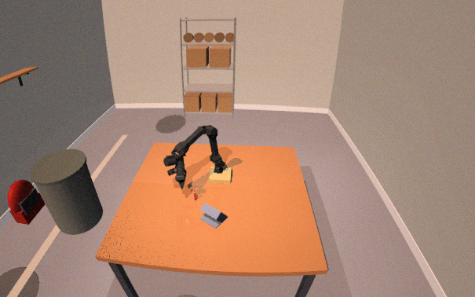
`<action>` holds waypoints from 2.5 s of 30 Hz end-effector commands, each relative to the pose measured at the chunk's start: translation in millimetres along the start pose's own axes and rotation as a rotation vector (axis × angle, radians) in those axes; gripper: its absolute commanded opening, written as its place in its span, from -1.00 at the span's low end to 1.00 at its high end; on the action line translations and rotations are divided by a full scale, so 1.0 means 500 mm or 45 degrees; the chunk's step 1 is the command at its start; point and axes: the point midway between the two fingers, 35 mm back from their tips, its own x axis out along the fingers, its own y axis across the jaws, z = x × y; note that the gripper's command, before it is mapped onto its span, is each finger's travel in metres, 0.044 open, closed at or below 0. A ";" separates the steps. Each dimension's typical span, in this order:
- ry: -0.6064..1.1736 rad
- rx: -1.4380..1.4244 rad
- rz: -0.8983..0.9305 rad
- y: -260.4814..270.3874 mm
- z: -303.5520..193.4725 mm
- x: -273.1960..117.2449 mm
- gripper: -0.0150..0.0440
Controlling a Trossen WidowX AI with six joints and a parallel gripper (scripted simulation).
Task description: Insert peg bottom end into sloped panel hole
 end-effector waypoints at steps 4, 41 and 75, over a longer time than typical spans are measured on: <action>0.018 -0.257 -0.073 0.006 -0.021 0.009 1.00; 0.298 -1.662 -0.403 0.014 -0.137 0.038 1.00; 0.373 -1.898 -0.446 -0.010 -0.150 0.098 1.00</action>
